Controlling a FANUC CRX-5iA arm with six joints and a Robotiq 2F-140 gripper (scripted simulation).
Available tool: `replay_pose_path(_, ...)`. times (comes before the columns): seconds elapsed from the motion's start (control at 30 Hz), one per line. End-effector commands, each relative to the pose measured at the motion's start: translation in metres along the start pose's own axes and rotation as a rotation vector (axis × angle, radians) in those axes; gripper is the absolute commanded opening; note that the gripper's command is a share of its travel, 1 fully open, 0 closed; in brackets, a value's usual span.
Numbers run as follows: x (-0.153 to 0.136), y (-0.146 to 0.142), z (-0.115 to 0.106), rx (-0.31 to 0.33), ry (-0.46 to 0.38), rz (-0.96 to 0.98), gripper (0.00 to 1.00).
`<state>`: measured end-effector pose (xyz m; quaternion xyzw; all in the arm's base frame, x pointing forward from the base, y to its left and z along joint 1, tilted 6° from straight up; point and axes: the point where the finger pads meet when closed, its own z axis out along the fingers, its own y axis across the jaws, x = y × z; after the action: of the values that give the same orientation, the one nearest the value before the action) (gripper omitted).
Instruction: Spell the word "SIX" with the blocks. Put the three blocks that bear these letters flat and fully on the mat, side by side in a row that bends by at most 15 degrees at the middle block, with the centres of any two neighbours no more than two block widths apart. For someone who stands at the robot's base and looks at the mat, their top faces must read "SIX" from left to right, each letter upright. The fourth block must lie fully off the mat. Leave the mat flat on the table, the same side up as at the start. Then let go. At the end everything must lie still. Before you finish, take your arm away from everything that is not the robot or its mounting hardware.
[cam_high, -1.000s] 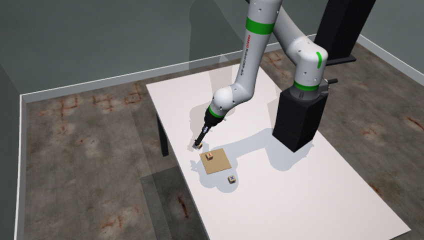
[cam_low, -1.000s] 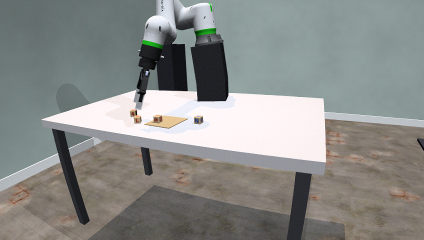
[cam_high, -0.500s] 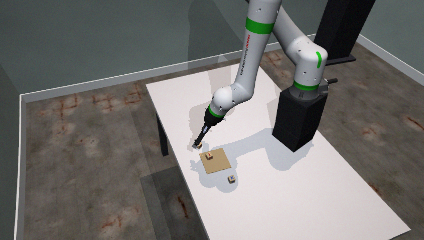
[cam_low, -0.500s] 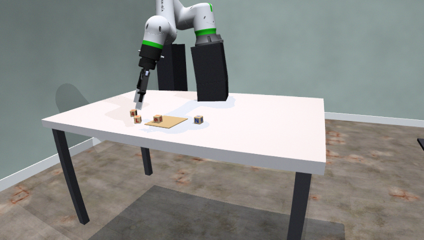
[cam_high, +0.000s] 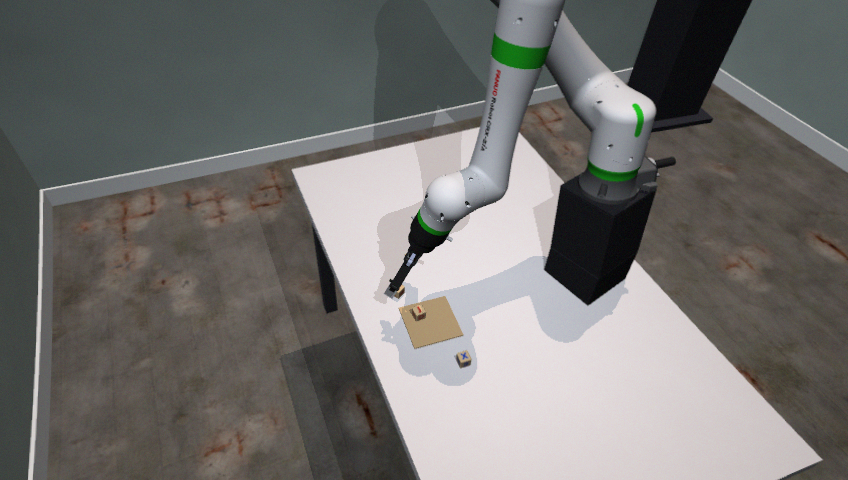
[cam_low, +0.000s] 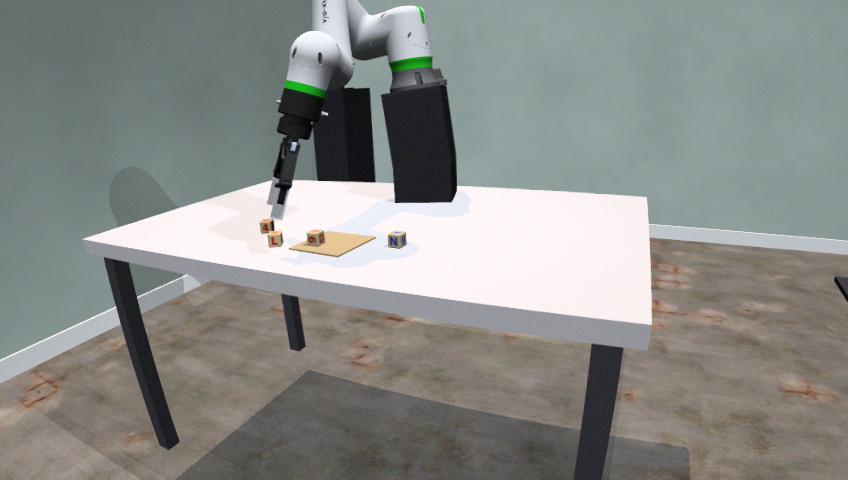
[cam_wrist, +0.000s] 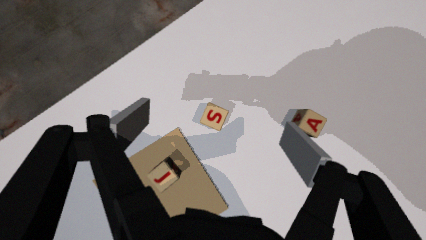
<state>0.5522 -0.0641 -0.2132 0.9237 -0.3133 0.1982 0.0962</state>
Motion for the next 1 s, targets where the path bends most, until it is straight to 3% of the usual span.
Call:
replay_pose_path(0.0,0.000,0.000,0.000,0.000,0.000,0.000,1.00)
replay_pose_path(0.33,0.000,0.000,0.000,0.000,0.000,0.000,1.00)
replay_pose_path(0.4,0.005,0.012,0.001,0.001,0.002,0.001,1.00)
replay_pose_path(0.47,0.013,0.043,0.004,0.003,0.005,0.001,1.00)
replay_pose_path(0.53,0.013,0.043,0.004,0.003,0.005,0.001,1.00)
replay_pose_path(0.57,0.016,0.063,0.005,0.004,0.005,0.001,1.00)
replay_pose_path(0.7,0.016,0.063,0.005,0.004,0.005,0.001,1.00)
replay_pose_path(0.73,0.017,0.083,0.006,0.003,0.005,0.001,1.00)
replay_pose_path(0.97,0.016,0.102,0.006,0.003,0.003,0.001,1.00)
